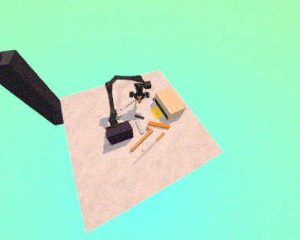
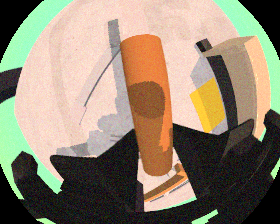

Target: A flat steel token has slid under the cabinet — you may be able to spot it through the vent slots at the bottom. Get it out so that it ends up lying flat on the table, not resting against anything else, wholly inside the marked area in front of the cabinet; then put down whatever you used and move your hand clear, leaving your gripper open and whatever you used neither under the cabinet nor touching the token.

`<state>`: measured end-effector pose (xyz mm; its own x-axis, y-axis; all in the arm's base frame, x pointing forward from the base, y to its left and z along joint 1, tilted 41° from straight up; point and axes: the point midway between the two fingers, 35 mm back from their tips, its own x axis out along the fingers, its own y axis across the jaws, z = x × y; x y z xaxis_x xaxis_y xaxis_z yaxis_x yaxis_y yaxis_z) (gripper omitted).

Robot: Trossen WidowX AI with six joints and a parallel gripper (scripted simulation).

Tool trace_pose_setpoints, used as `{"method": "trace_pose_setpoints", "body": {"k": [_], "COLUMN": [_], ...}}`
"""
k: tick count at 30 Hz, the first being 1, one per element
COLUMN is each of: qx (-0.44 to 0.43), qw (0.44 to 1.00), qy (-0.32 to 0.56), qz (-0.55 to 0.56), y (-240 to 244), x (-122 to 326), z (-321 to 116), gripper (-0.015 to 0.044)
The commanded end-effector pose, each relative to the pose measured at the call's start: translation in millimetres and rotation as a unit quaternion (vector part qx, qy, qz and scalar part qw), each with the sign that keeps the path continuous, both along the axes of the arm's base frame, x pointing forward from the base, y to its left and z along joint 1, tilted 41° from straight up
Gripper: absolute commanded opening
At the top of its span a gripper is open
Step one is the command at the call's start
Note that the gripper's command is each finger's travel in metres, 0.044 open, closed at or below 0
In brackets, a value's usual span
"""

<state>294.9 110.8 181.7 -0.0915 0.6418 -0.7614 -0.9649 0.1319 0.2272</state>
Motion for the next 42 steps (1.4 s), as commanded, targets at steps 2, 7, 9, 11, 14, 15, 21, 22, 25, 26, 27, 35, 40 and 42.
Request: {"method": "trace_pose_setpoints", "body": {"k": [2,7,9,11,14,15,21,22,25,26,27,35,40,42], "qx": [0.004,0.002,0.002,0.001,0.000,0.000,-0.002,-0.003,-0.004,-0.004,-0.004,-0.007,-0.009,-0.009], "qw": [1.000,0.999,0.999,0.998,0.997,0.997,0.995,0.995,0.993,0.993,0.992,0.988,0.984,0.983], "qy": [0.013,0.025,0.031,0.036,0.044,0.046,0.062,0.064,0.072,0.075,0.077,0.098,0.111,0.116], "qz": [-0.020,-0.035,-0.041,-0.048,-0.057,-0.060,-0.078,-0.081,-0.090,-0.093,-0.097,-0.121,-0.136,-0.142], "y": [-0.6,-0.8,-0.8,-0.9,-1.0,-1.0,-1.1,-1.2,-1.3,-1.3,-1.3,-1.5,-1.7,-1.7], "x": [0.5,0.5,0.5,0.4,0.4,0.4,0.4,0.4,0.3,0.3,0.3,0.2,0.2,0.2], "z": [1.8,1.8,1.8,1.8,1.7,1.7,1.7,1.7,1.6,1.6,1.6,1.5,1.4,1.4], "gripper": [0.0000,0.0000,0.0000,0.0000,0.0000,0.0000,0.0000,0.0000,0.0000,0.0000,0.0000,0.0000,0.0000,0.0000]}}
